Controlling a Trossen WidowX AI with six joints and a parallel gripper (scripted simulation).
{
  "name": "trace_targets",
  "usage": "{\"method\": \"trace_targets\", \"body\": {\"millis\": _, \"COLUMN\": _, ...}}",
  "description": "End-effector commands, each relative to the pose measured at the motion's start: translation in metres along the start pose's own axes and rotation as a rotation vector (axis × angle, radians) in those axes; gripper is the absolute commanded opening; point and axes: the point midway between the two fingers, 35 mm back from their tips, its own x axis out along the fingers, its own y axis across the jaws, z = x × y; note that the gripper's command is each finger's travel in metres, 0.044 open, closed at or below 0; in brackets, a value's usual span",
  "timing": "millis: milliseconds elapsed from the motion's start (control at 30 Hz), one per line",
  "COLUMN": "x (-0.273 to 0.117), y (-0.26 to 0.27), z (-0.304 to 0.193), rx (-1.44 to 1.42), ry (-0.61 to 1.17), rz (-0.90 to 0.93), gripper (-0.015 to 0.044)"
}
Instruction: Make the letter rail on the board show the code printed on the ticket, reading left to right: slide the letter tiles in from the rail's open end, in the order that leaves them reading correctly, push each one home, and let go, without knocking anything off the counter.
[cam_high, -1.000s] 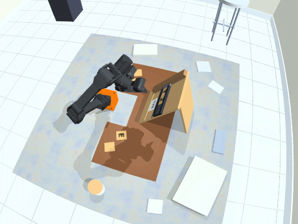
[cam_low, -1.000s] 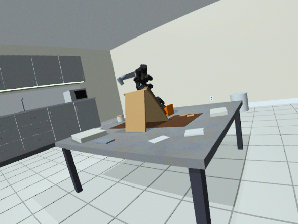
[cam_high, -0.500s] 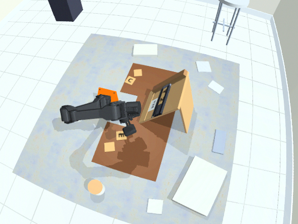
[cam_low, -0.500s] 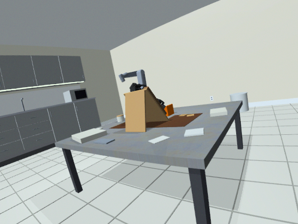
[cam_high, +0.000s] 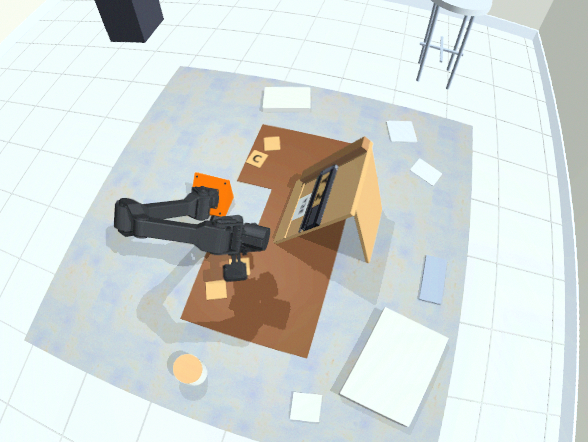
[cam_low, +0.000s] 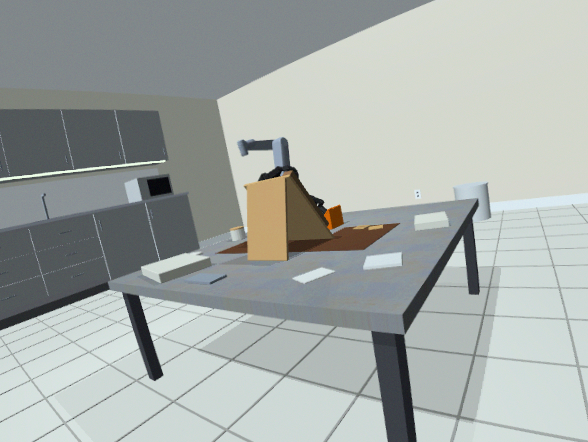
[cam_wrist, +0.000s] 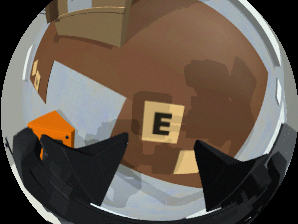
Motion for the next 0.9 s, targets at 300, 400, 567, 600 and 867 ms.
{"method": "trace_targets", "body": {"millis": 300, "x": 0.034, "y": -0.002, "z": -0.002, "rx": 0.005, "ry": 0.002, "rz": 0.004, "gripper": 0.0340}}
{"method": "trace_targets", "body": {"millis": 400, "x": 0.034, "y": -0.002, "z": -0.002, "rx": 0.005, "ry": 0.002, "rz": 0.004, "gripper": 0.0340}}
{"method": "trace_targets", "body": {"millis": 567, "x": 0.034, "y": -0.002, "z": -0.002, "rx": 0.005, "ry": 0.002, "rz": 0.004, "gripper": 0.0340}}
{"method": "trace_targets", "body": {"millis": 600, "x": 0.034, "y": -0.002, "z": -0.002, "rx": 0.005, "ry": 0.002, "rz": 0.004, "gripper": 0.0340}}
{"method": "trace_targets", "body": {"millis": 867, "x": 0.038, "y": -0.002, "z": -0.002, "rx": 0.005, "ry": 0.002, "rz": 0.004, "gripper": 0.0340}}
